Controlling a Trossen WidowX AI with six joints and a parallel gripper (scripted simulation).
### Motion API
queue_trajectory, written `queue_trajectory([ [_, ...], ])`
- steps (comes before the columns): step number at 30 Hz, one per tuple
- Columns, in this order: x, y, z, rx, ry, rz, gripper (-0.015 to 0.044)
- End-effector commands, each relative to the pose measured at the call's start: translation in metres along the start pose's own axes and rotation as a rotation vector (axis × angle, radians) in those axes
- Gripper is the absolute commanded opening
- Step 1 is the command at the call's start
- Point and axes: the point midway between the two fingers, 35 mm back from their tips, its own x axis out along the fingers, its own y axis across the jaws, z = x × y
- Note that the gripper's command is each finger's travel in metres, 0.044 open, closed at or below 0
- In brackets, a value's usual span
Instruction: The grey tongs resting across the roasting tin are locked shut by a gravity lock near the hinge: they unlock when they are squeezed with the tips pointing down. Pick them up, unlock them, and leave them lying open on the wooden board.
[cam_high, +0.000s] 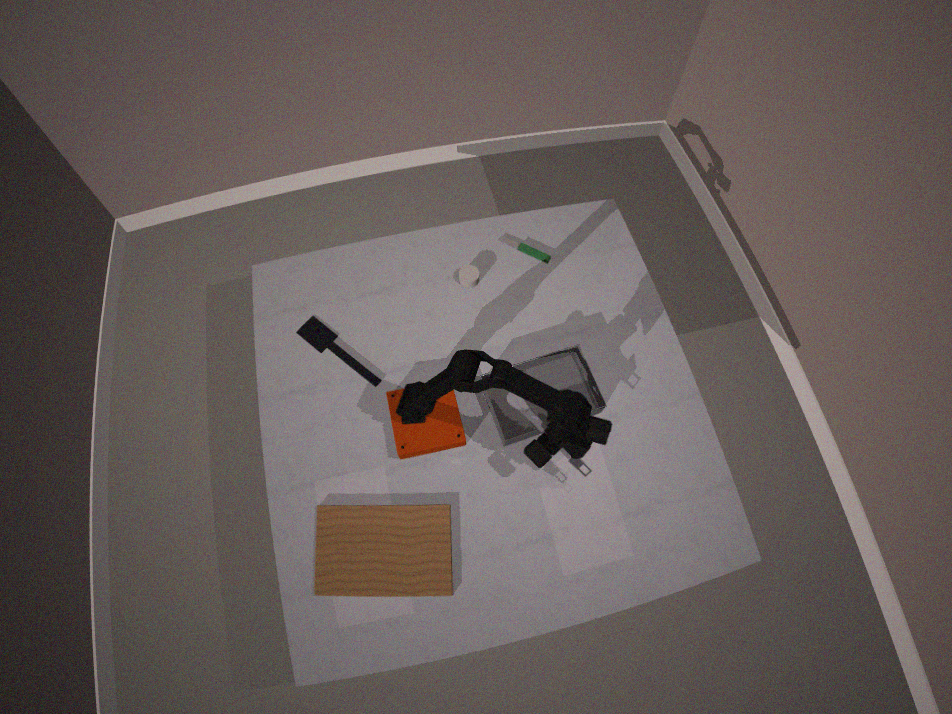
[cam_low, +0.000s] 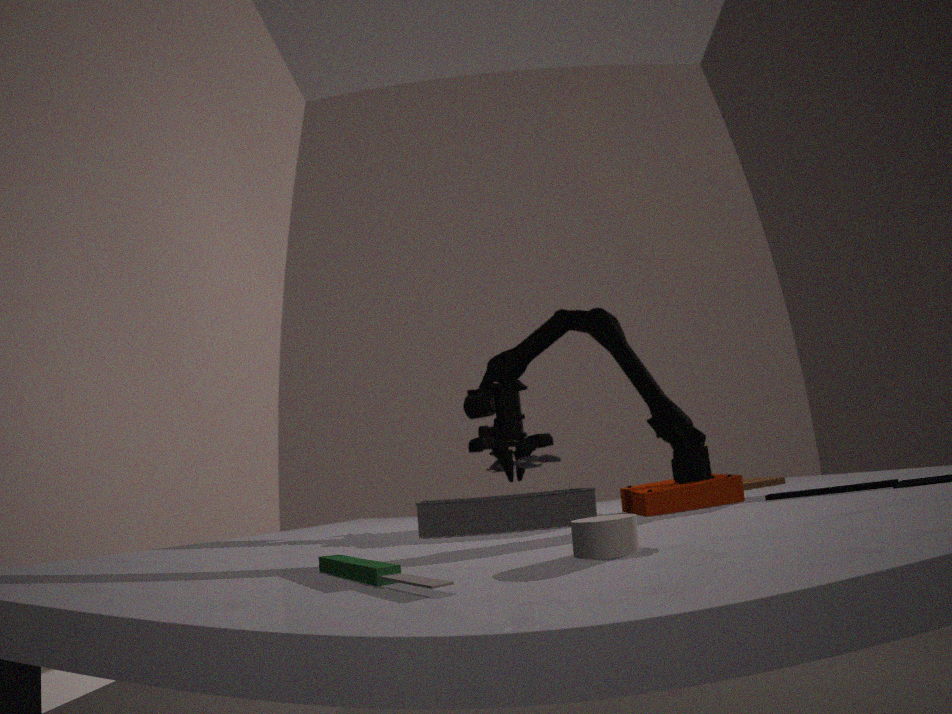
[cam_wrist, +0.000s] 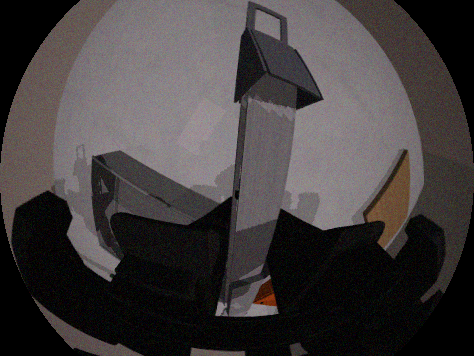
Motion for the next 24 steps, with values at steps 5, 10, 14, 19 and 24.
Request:
queue_trajectory([
  [5, 0.001, -0.02, 0.015, 0.342, -0.002, 0.006, -0.015],
  [10, 0.002, -0.034, 0.023, 0.557, -0.003, 0.005, -0.015],
  [14, 0.002, -0.045, 0.029, 0.73, -0.003, 0.006, -0.015],
  [19, 0.003, -0.059, 0.036, 0.944, -0.003, 0.006, -0.015],
  [24, 0.004, -0.074, 0.042, 1.158, -0.003, 0.006, -0.015],
])
